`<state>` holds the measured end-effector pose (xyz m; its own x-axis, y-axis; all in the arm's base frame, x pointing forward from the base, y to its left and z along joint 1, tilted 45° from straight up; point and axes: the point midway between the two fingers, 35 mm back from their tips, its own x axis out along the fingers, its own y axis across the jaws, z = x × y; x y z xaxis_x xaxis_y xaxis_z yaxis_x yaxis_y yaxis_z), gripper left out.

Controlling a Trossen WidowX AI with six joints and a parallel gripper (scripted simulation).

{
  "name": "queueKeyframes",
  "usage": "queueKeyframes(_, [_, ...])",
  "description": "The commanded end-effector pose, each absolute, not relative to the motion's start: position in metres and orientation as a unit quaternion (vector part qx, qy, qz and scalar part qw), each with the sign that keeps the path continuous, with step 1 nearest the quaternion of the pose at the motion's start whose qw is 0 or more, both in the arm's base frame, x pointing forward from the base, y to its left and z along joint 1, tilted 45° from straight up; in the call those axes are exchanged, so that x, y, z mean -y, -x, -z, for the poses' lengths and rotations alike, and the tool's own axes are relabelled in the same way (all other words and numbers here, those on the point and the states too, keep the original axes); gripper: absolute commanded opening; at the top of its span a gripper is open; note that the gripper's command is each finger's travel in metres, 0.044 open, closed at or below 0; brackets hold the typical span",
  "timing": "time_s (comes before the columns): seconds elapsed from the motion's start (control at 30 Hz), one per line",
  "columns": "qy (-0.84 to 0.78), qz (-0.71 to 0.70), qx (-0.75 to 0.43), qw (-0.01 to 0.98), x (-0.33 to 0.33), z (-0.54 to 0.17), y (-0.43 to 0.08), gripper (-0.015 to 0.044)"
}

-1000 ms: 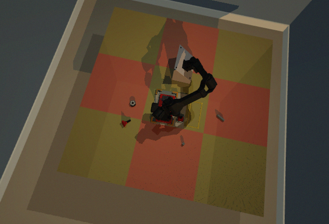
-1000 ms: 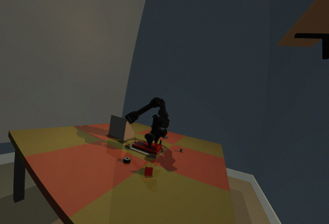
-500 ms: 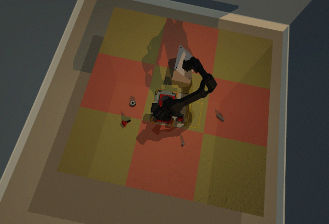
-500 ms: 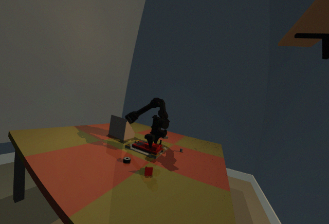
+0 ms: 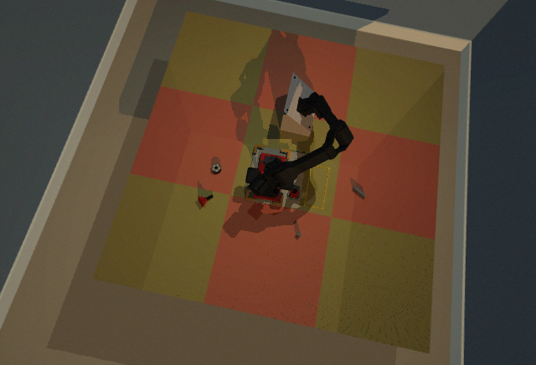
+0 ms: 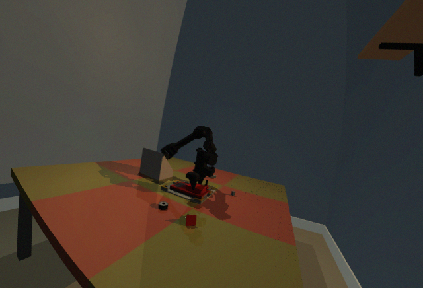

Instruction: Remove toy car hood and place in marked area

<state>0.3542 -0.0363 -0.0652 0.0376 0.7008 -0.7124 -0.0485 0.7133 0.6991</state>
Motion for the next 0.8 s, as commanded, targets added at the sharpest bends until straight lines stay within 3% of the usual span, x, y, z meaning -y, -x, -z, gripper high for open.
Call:
queueKeyframes(0.0, [-0.255, -0.278, -0.635, 0.675, 0.04, 0.063, -0.355, 0.0])
queueKeyframes(0.77, [-0.255, -0.278, -0.635, 0.675, 0.051, 0.052, -0.354, 0.0])
